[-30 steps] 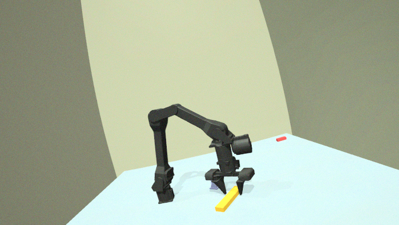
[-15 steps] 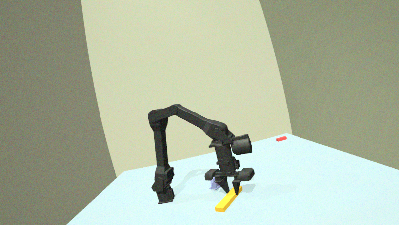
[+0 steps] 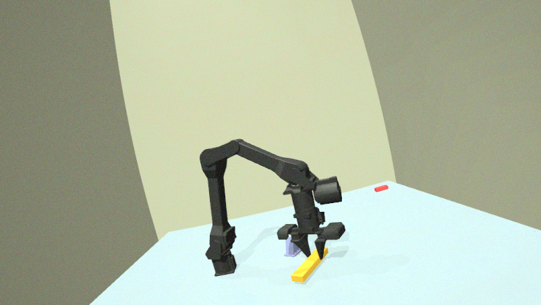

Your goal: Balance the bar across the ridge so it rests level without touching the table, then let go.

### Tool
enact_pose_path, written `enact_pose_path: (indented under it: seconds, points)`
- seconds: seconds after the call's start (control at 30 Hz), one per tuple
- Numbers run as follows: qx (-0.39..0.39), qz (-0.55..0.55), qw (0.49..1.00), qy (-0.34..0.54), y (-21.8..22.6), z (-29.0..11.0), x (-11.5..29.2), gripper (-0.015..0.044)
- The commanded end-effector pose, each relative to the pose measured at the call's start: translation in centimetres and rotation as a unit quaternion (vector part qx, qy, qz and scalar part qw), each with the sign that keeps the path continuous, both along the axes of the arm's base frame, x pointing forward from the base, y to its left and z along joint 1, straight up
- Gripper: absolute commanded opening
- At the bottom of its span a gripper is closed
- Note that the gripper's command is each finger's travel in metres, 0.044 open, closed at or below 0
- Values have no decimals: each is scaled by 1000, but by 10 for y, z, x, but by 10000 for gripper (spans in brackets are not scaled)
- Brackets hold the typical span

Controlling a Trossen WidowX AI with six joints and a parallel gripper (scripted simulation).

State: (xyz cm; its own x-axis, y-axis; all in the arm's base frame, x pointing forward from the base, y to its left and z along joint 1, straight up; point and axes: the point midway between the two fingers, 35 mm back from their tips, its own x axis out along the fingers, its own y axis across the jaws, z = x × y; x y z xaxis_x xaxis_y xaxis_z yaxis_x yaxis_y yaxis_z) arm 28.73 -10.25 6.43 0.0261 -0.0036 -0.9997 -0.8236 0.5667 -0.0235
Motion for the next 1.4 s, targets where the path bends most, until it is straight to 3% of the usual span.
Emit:
enact_pose_path:
  seconds: [0.0,1.07,1.37]
  points:
    - [-1,-1,1000,-2,-1,13,2,0]
    - [-3,-3,1000,-1,1,95,-5,0]
    - [-2,-6,1000,-1,23,97,-5,0]
